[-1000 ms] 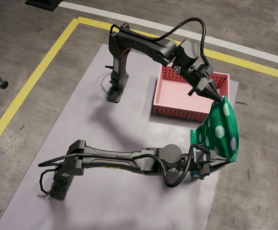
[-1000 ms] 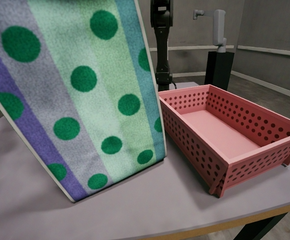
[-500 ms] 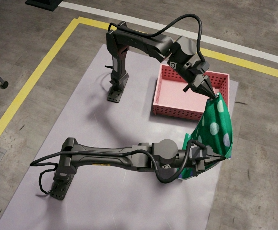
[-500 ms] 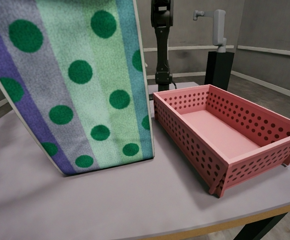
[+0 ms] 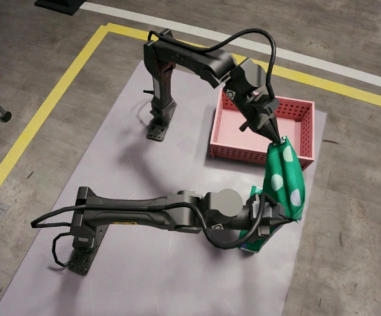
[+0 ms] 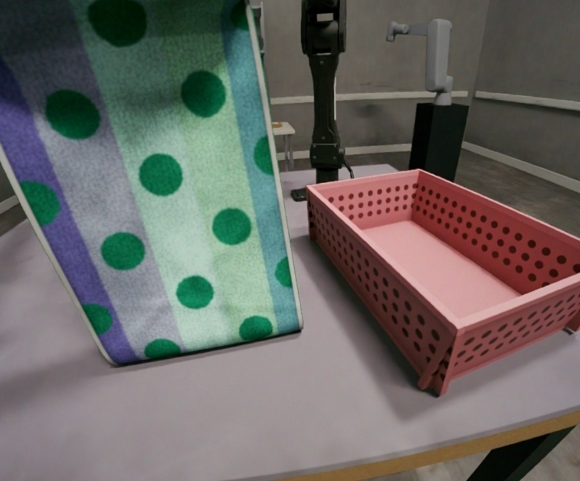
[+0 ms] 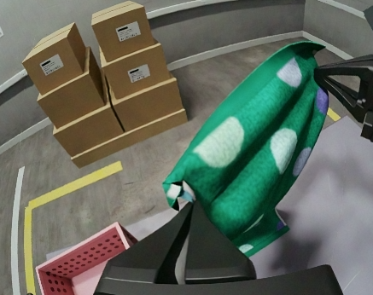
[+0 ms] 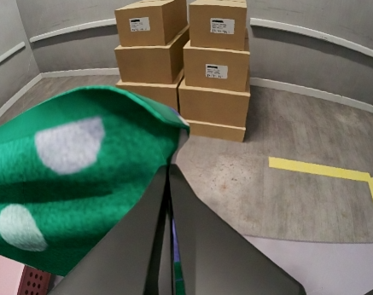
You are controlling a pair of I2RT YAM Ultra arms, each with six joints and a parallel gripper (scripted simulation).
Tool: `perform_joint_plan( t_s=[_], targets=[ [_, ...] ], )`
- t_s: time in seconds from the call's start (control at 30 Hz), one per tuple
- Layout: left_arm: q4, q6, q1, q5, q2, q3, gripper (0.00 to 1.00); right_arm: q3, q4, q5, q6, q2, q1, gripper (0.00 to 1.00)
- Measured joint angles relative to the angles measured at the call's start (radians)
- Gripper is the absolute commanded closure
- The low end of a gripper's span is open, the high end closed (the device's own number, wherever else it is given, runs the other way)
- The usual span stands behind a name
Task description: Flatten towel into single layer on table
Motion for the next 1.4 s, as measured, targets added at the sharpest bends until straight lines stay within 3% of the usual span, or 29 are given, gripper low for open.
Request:
perform_joint_plan(
  t_s=[0.7, 0.87, 0.97, 1.17, 1.4],
  targets=[
    [-0.284, 0.0, -0.118, -0.002, -0.024, -0.071, 1.0, -0.043, -0.511, 0.001, 0.0, -0.096, -0.002, 1.0],
    [-0.32, 0.0, -0.167, -0.002, -0.044, -0.142, 1.0, -0.038, -0.649, 0.001, 0.0, -0.098, -0.004, 1.0],
    [-0.294, 0.0, -0.198, -0.002, -0.089, -0.254, 1.0, -0.065, -0.712, 0.0, 0.0, -0.11, -0.005, 1.0],
    [-0.214, -0.001, -0.25, 0.002, -0.165, -0.43, 1.0, -0.187, -0.764, -0.007, 0.0, -0.151, -0.005, 1.0],
    [-0.086, -0.001, -0.329, 0.004, -0.274, -0.657, 1.0, -0.505, -0.676, -0.01, 0.0, -0.324, -0.009, 1.0]
  ],
)
